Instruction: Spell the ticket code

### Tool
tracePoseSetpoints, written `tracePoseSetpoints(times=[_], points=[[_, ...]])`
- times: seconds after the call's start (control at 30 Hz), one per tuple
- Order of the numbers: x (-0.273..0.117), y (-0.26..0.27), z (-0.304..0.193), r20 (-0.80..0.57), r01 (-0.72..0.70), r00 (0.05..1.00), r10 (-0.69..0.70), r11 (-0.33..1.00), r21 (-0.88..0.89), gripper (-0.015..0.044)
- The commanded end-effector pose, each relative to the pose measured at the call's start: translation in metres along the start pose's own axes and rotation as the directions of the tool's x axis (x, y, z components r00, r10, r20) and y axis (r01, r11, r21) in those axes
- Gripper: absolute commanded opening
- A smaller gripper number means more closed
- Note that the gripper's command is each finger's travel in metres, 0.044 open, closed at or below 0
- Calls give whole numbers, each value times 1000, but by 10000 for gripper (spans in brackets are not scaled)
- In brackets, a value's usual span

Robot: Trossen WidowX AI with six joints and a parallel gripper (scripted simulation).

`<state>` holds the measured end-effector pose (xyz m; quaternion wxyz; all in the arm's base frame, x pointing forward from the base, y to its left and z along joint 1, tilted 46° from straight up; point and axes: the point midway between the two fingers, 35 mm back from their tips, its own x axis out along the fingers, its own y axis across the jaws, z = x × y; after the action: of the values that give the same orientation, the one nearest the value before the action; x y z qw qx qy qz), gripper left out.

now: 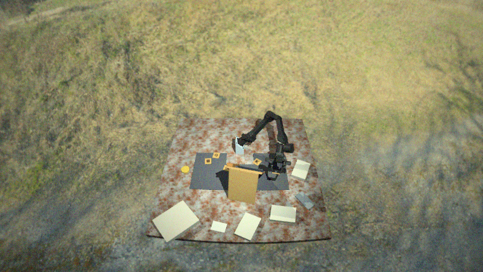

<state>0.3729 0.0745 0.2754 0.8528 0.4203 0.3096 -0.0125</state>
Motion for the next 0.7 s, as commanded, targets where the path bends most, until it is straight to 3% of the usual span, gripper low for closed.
tracePoseSetpoints(times=[0.0, 0.67], points=[[0, -3, -1, -3, 0, 1000, 0, 1000, 0, 0], [1, -13, -2, -3, 1, 1000, -1, 1000, 0, 0]])
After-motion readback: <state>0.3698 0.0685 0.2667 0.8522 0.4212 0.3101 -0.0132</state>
